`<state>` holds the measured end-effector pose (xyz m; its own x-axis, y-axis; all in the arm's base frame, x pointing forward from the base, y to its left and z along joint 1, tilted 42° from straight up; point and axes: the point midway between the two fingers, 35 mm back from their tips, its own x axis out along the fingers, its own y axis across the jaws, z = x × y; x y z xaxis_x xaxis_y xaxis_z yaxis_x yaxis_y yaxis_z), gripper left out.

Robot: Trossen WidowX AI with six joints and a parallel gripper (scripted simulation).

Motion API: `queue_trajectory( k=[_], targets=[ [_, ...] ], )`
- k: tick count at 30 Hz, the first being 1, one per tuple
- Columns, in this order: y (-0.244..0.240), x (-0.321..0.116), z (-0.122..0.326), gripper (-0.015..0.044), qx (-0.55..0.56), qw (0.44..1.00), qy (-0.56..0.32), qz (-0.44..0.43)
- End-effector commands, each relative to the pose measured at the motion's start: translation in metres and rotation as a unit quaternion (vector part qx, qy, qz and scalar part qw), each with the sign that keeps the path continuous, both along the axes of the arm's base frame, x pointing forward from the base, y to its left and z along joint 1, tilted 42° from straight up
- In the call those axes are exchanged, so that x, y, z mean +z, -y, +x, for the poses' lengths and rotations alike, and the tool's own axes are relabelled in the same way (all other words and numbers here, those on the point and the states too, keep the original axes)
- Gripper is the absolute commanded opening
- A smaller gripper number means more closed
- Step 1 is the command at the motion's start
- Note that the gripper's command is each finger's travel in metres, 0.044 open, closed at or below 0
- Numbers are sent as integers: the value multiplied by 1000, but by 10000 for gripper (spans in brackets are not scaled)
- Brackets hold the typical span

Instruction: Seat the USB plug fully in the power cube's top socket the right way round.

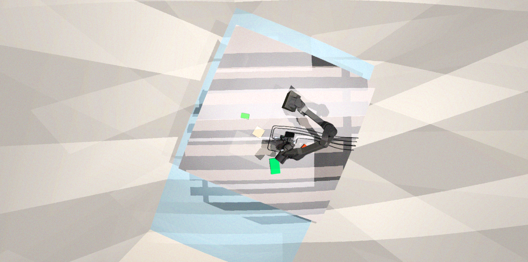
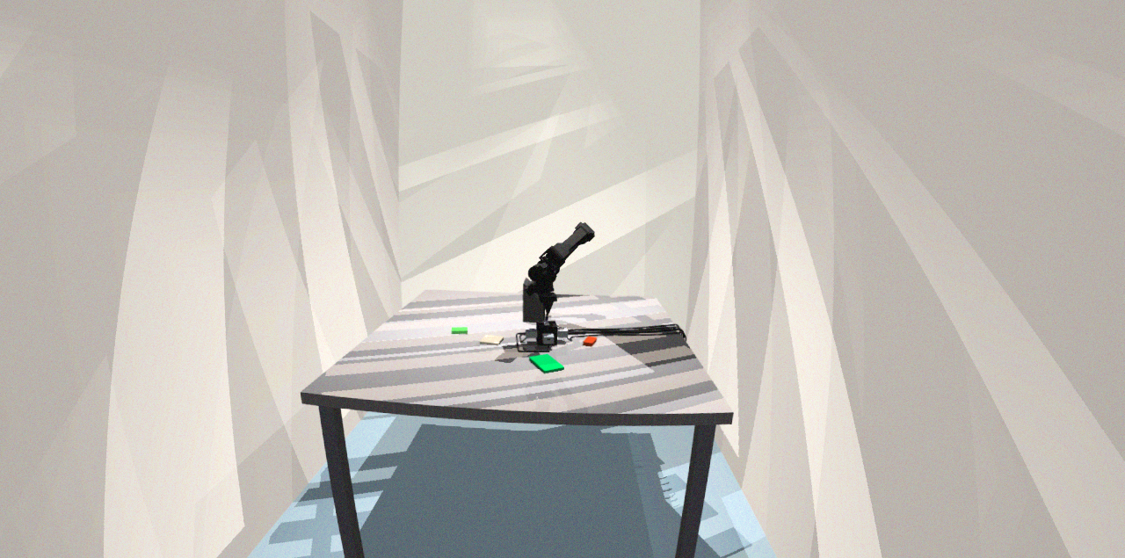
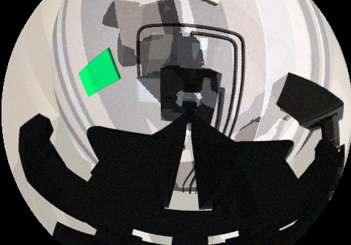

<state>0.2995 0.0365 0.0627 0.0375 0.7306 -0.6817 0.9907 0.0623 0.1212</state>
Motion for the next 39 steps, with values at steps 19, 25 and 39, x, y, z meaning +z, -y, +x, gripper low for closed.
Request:
queue_trajectory(
  k=[19, 25, 39],
  targets=[
    [-3, -2, 0, 0, -2, 1000, -1, 3],
    [-3, -2, 0, 0, -2, 1000, -1, 3],
    [-4, -4, 0, 0, -2, 1000, -1, 3]
  ],
)
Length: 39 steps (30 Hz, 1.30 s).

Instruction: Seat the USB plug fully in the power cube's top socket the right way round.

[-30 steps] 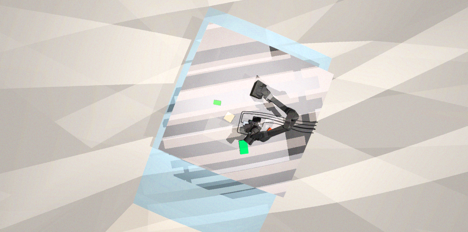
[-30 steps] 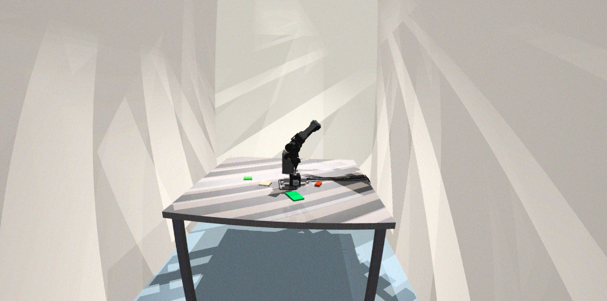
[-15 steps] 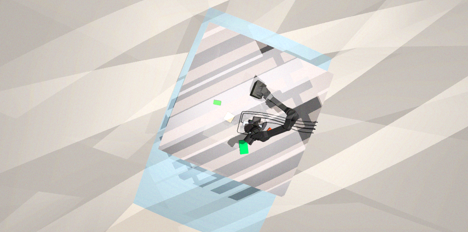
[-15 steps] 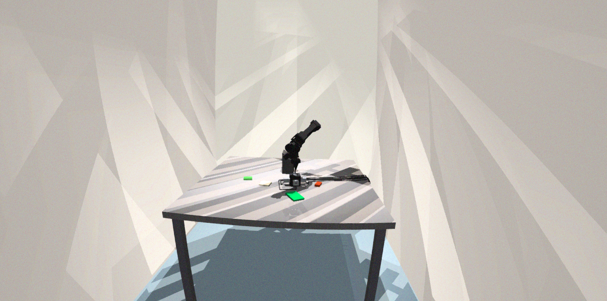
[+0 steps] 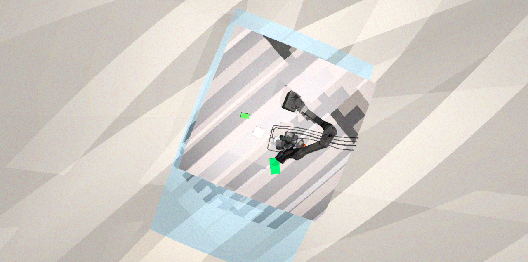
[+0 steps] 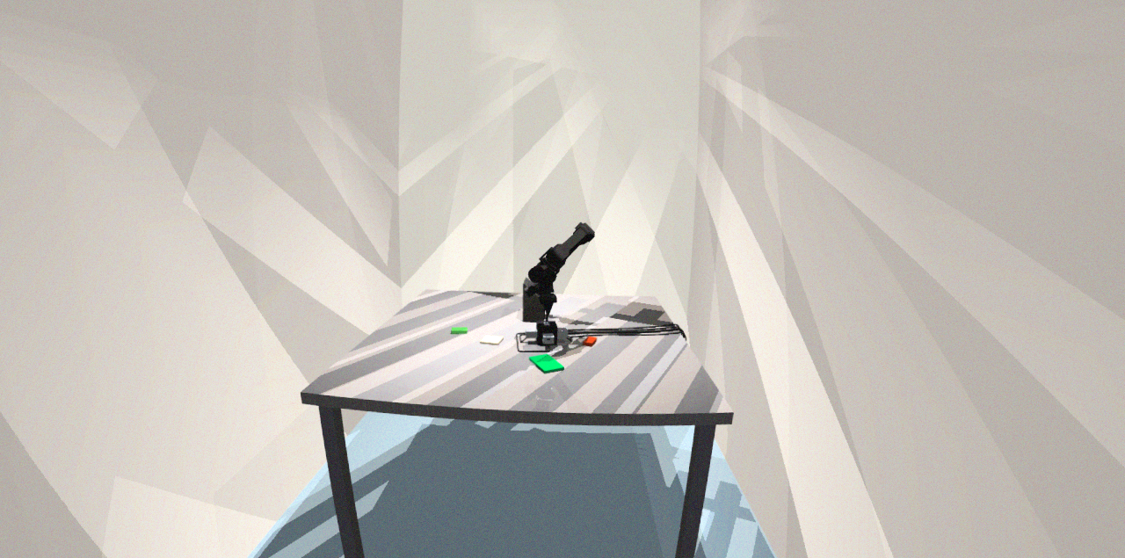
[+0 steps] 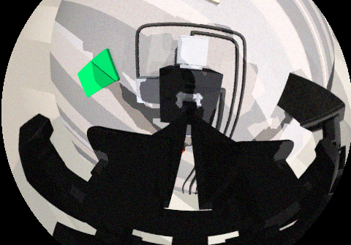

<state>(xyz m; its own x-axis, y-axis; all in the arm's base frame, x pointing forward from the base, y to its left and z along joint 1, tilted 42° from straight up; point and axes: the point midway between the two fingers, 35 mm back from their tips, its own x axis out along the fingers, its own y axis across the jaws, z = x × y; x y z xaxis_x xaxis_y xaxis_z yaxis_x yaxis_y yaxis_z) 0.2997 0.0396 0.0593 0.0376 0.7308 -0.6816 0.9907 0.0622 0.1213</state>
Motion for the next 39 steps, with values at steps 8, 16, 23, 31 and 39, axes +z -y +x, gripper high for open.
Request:
queue_trajectory(
  k=[8, 16, 23, 31, 39],
  targets=[
    [-2, -1, 0, 0, -2, 1000, -1, 3],
    [-2, -2, 0, 0, -2, 1000, -1, 3],
    [-3, -2, 0, 0, -2, 1000, -1, 3],
    [-3, -3, 0, 0, -2, 1000, -1, 3],
    [-4, -4, 0, 0, -2, 1000, -1, 3]
  ],
)
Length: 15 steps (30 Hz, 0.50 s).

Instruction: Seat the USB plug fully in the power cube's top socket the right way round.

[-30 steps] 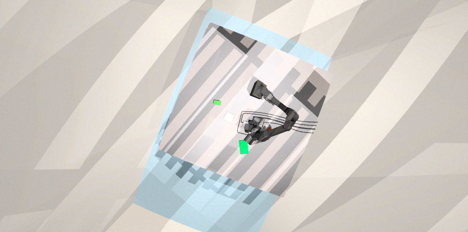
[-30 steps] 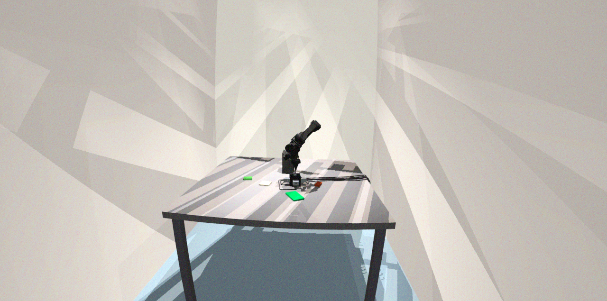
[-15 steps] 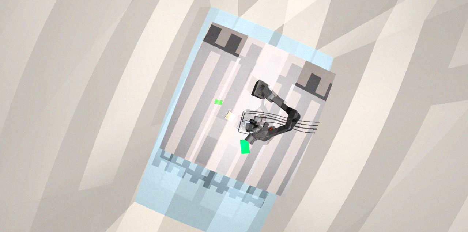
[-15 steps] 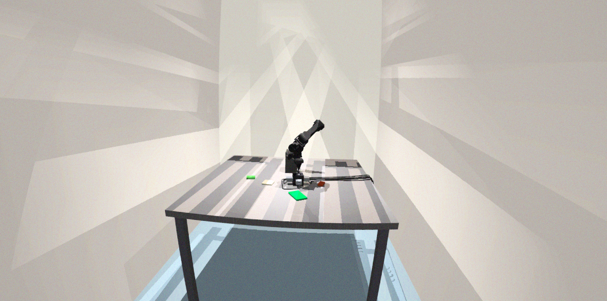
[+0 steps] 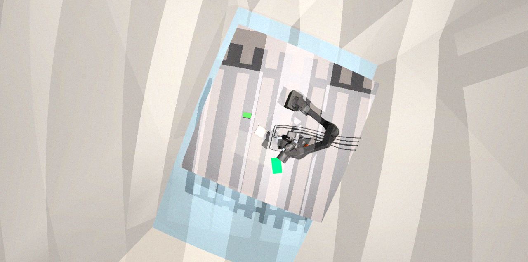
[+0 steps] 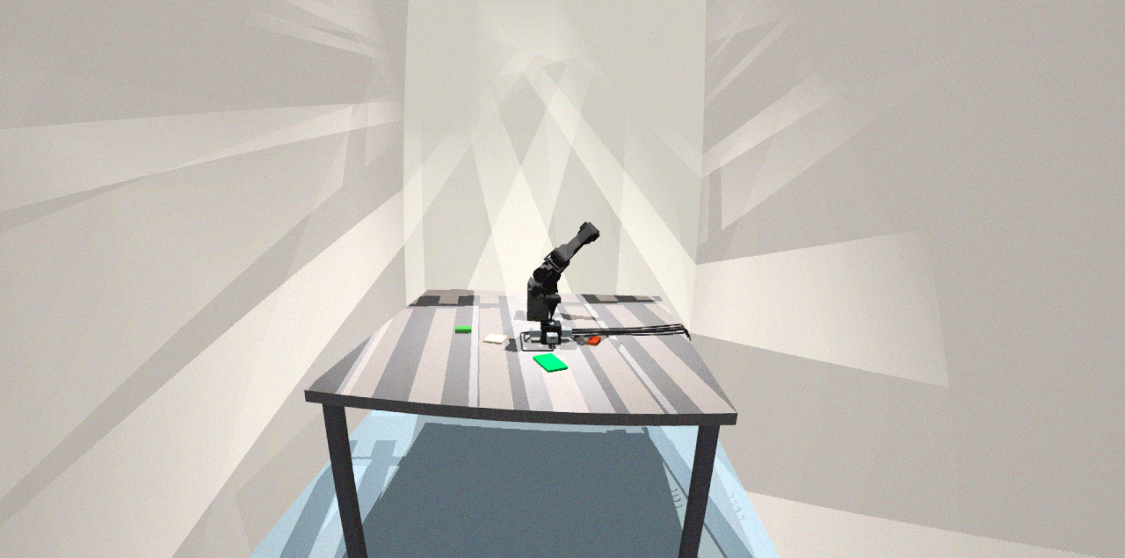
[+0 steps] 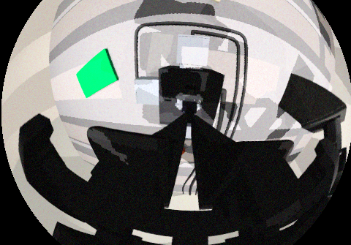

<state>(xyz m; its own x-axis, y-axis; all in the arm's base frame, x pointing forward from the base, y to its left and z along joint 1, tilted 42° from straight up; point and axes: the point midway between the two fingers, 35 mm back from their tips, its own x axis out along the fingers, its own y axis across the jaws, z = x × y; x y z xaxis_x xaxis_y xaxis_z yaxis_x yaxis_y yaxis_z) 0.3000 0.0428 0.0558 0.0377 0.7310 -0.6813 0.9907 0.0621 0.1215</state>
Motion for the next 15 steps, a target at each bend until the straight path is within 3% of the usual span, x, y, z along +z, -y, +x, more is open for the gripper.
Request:
queue_trajectory(
  k=[1, 15],
  targets=[
    [-1, 0, 0, 0, -2, 1000, -1, 3],
    [-2, -2, 0, 0, -2, 1000, -1, 3]
  ],
)
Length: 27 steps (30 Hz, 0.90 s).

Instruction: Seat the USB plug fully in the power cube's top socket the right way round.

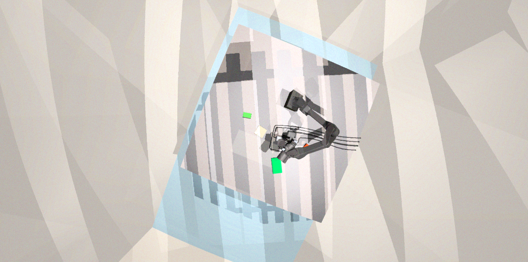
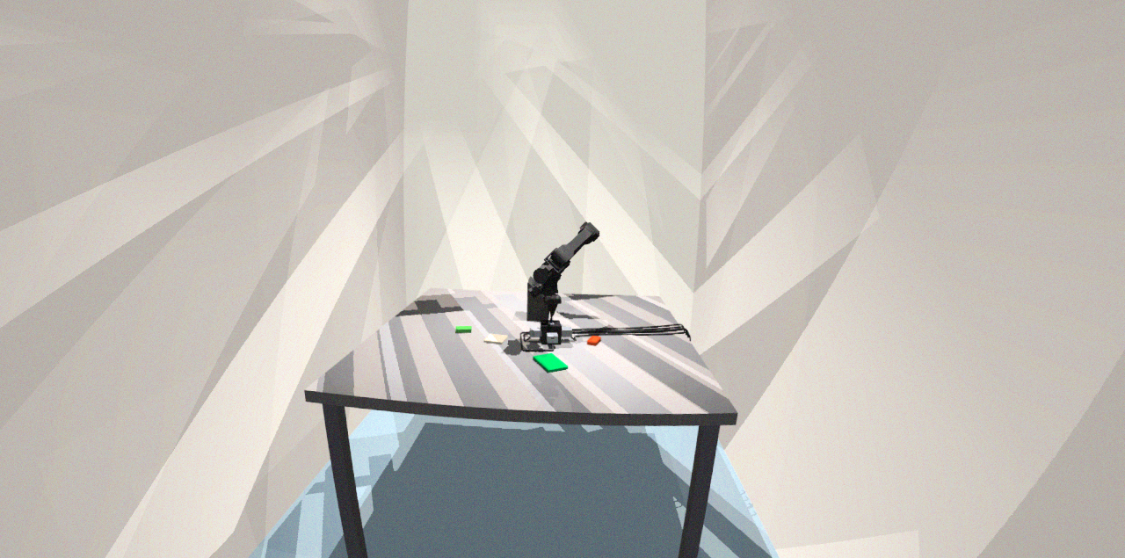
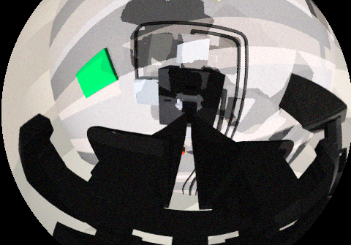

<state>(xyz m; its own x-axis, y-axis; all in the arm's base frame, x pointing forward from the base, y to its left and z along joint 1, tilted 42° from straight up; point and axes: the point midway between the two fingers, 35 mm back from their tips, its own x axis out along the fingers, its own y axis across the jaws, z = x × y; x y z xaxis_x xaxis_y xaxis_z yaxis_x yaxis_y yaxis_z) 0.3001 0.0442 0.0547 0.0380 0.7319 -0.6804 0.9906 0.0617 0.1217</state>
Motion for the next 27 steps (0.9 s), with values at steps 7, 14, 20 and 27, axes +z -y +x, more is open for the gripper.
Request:
queue_trajectory(
  k=[7, 14, 20, 27],
  targets=[
    [-1, -1, 0, 0, -2, 1000, -1, 2],
    [-2, -2, 0, 0, -2, 1000, -1, 2],
    [-2, -2, 0, 0, -2, 1000, -1, 2],
    [-3, -3, 0, 0, -2, 1000, -1, 3]
  ],
)
